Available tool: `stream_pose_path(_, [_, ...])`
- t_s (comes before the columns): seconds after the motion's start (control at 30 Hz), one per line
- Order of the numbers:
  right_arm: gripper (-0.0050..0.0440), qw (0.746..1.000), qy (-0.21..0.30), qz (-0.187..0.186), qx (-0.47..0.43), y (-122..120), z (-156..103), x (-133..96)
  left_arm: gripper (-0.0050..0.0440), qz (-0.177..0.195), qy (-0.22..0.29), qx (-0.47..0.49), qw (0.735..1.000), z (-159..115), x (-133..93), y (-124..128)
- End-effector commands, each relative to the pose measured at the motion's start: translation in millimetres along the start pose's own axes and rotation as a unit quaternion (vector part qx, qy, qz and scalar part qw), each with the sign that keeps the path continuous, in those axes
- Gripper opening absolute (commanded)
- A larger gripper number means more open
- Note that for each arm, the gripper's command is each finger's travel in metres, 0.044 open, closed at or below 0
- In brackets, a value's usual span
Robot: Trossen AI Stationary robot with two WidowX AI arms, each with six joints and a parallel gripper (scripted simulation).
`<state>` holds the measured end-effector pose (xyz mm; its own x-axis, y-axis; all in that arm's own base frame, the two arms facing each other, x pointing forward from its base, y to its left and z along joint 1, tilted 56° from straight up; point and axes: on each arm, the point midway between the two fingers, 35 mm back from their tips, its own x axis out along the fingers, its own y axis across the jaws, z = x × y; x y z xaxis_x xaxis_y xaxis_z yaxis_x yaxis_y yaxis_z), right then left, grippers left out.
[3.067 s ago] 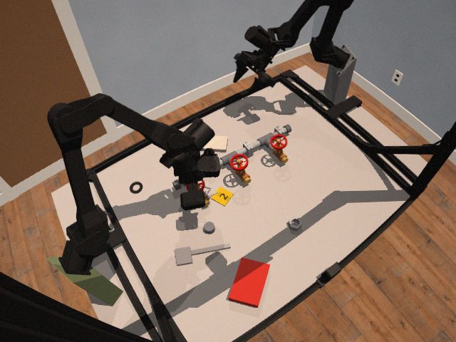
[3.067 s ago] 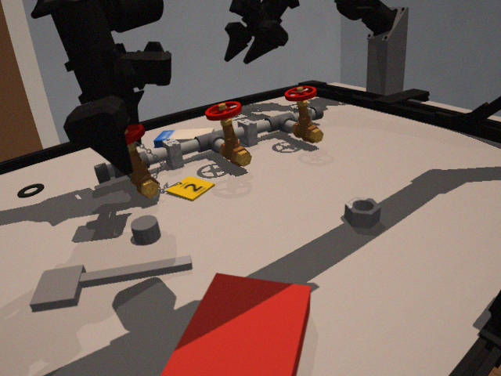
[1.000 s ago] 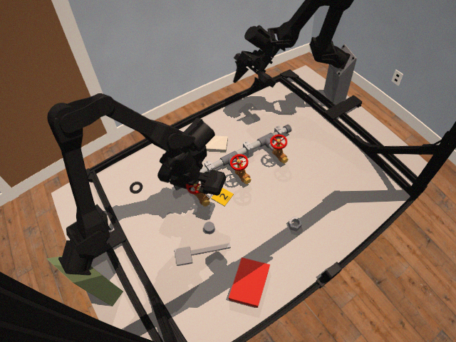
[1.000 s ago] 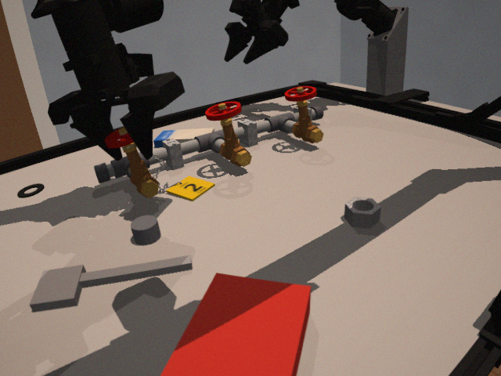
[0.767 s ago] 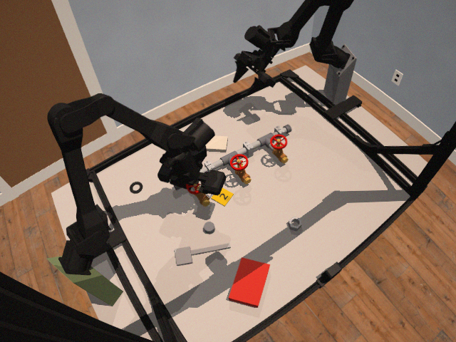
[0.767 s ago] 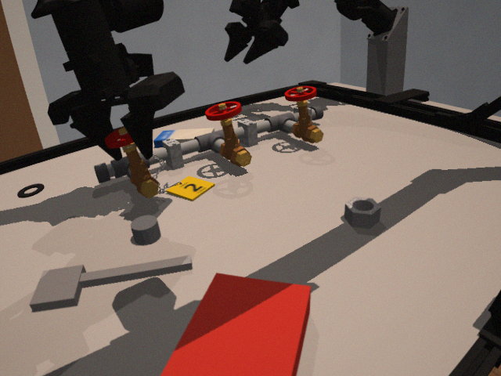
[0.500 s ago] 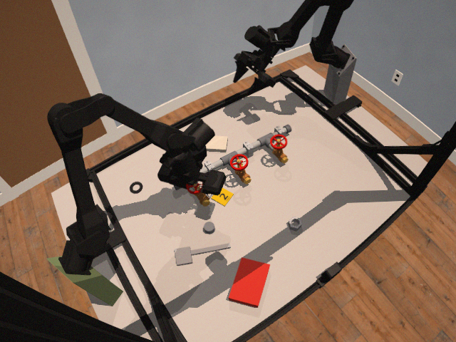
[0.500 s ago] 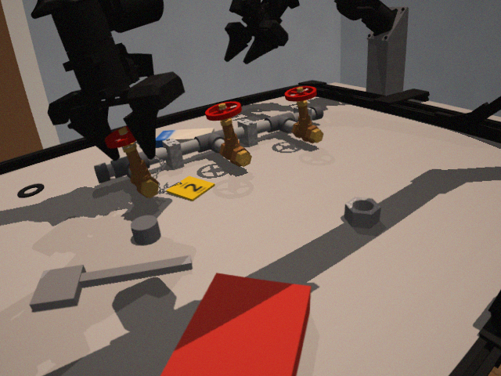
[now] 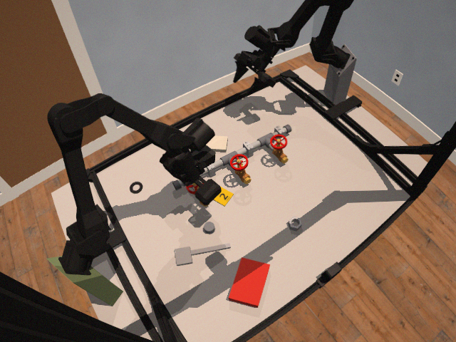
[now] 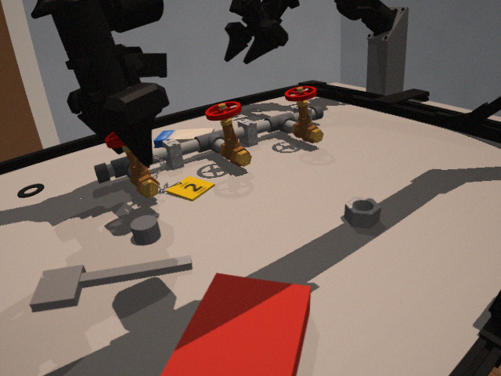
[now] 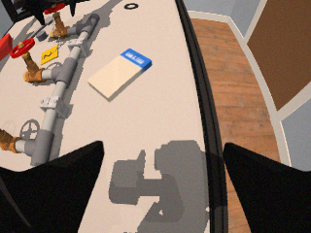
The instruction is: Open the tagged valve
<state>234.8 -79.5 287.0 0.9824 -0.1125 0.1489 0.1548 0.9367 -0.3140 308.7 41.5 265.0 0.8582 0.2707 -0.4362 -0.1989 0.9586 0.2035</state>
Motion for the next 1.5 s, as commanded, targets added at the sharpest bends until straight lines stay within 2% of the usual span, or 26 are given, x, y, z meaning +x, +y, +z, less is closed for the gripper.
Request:
stream_pose_path(0.0, [0.04,1.0,0.0,0.0,0.0,0.0,0.0,0.0,0.04,0.0,0.0,0.112,0.994,0.0,0.0,0.1])
stream_pose_path(0.03, [0.04,1.0,0.0,0.0,0.0,0.0,0.0,0.0,0.04,0.0,0.0,0.142,0.99,0.0,0.0,0.1])
stream_pose_path(0.1, [0.04,1.0,0.0,0.0,0.0,0.0,0.0,0.0,0.04,0.0,0.0,0.142,0.99,0.0,0.0,0.1])
stream_pose_path(0.2, [0.04,1.0,0.0,0.0,0.0,0.0,0.0,0.0,0.04,0.0,0.0,0.259,0.966,0.0,0.0,0.1])
stream_pose_path(0.33, [0.04,1.0,0.0,0.0,0.0,0.0,0.0,0.0,0.04,0.0,0.0,0.373,0.928,0.0,0.0,0.1])
stream_pose_path(0.5, [0.04,1.0,0.0,0.0,0.0,0.0,0.0,0.0,0.04,0.0,0.0,0.507,0.862,0.1,0.0,0.1])
stream_pose_path(0.57, [0.04,1.0,0.0,0.0,0.0,0.0,0.0,0.0,0.04,0.0,0.0,0.523,0.852,0.1,0.0,0.1])
stream_pose_path(0.73, [0.04,1.0,0.0,0.0,0.0,0.0,0.0,0.0,0.04,0.0,0.0,0.523,0.852,0.1,0.0,0.1])
stream_pose_path(1.03, [0.04,1.0,0.0,0.0,0.0,0.0,0.0,0.0,0.0184,0.0,0.0,0.523,0.852,0.1,0.0,0.1])
stream_pose_path(1.13, [0.04,1.0,0.0,0.0,0.0,0.0,0.0,0.0,0.0184,0.0,0.0,0.523,0.852,0.1,0.0,0.1])
stream_pose_path(1.17, [0.04,1.0,0.0,0.0,0.0,0.0,0.0,0.0,0.016,0.0,0.0,0.523,0.852,0.1,0.0,0.1])
stream_pose_path(1.23, [0.04,1.0,0.0,0.0,0.0,0.0,0.0,0.0,0.016,0.0,0.0,0.523,0.852,0.1,0.0,0.1])
stream_pose_path(1.3, [0.04,1.0,0.0,0.0,0.0,0.0,0.0,0.0,0.0112,0.001,0.0,0.493,0.87,0.1,0.0,0.0])
stream_pose_path(1.37, [0.04,1.0,0.0,0.0,0.0,0.0,0.0,0.0,0.0064,0.001,0.0,0.414,0.91,0.1,0.0,0.0])
stream_pose_path(1.47, [0.04,1.0,0.0,0.0,0.0,0.0,0.0,0.0,0.0,0.001,0.0,0.326,0.945,0.1,0.0,0.0])
